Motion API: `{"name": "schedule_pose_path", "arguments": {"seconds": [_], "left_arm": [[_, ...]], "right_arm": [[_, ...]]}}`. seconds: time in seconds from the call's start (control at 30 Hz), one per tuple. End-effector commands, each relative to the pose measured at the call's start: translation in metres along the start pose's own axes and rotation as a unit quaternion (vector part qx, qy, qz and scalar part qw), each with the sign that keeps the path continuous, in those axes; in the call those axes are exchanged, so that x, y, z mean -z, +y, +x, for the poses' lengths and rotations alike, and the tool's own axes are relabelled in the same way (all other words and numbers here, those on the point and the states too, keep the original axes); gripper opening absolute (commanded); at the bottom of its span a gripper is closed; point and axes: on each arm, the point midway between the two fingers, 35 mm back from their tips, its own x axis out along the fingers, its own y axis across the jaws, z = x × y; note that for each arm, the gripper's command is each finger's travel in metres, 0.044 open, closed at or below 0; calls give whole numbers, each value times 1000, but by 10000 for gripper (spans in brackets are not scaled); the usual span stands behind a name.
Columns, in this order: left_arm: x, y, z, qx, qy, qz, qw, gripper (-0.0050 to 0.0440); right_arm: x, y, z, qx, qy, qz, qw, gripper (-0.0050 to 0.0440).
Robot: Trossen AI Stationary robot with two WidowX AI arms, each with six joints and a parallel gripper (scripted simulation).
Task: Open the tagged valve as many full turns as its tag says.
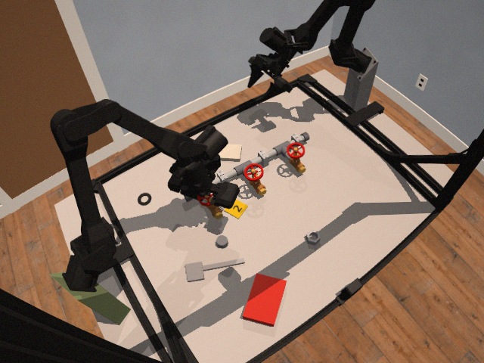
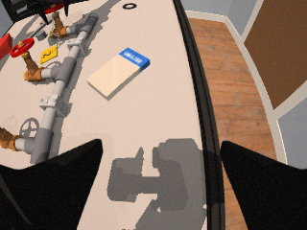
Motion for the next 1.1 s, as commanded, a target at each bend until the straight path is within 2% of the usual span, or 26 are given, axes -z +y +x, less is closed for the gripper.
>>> {"name": "schedule_pose_path", "arguments": {"seconds": [0.0,0.37,0.43,0.5,0.6,0.73,0.93,1.0,1.07], "left_arm": [[0,0,0,0,0,2,1000,96],[0,0,0,0,0,2,1000,360],[0,0,0,0,0,2,1000,360],[0,0,0,0,0,2,1000,400],[0,0,0,0,0,33,999,400],[0,0,0,0,0,186,982,400],[0,0,0,-1,0,359,933,400],[0,0,0,-1,0,359,933,400],[0,0,0,-1,0,442,897,400]], "right_arm": [[0,0,0,0,0,0,1000,400],[0,0,0,0,0,0,1000,400],[0,0,0,0,0,0,1000,400],[0,0,0,0,0,0,1000,400],[0,0,0,0,0,0,1000,400],[0,0,0,0,0,0,1000,400],[0,0,0,0,0,0,1000,400],[0,0,0,0,0,0,1000,400],[0,0,0,0,0,0,1000,400]]}}
